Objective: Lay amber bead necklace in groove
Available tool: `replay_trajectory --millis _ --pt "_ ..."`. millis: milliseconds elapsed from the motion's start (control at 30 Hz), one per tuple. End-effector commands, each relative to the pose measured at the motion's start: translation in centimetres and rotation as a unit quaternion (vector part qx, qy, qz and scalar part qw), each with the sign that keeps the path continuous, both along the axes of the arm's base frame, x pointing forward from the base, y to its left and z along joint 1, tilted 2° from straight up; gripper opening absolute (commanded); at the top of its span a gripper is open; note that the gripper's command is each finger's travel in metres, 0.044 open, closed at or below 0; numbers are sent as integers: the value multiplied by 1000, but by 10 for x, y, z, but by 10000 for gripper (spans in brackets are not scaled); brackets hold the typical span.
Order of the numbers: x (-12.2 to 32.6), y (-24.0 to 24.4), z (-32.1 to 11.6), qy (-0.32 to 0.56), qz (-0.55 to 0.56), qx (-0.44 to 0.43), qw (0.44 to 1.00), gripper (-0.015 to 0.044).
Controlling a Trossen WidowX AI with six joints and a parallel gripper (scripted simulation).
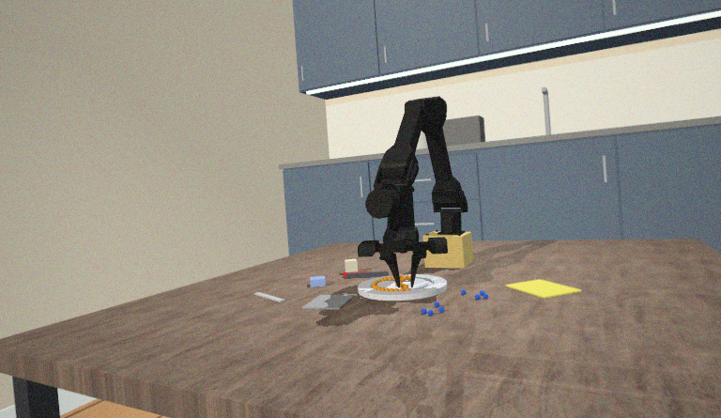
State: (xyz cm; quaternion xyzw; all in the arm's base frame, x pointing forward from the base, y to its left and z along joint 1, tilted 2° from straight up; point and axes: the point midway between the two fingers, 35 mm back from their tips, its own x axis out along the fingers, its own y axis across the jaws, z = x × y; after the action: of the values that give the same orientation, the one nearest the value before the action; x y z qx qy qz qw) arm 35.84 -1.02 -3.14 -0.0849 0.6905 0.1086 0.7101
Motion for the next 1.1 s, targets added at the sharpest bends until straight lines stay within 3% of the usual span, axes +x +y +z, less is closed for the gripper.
replay_trajectory --millis 0,133,1067 --pt "0 0 0 0 0 0 1000 94" --pt "0 0 0 0 0 0 1000 0" --pt "0 0 0 0 0 0 1000 0"
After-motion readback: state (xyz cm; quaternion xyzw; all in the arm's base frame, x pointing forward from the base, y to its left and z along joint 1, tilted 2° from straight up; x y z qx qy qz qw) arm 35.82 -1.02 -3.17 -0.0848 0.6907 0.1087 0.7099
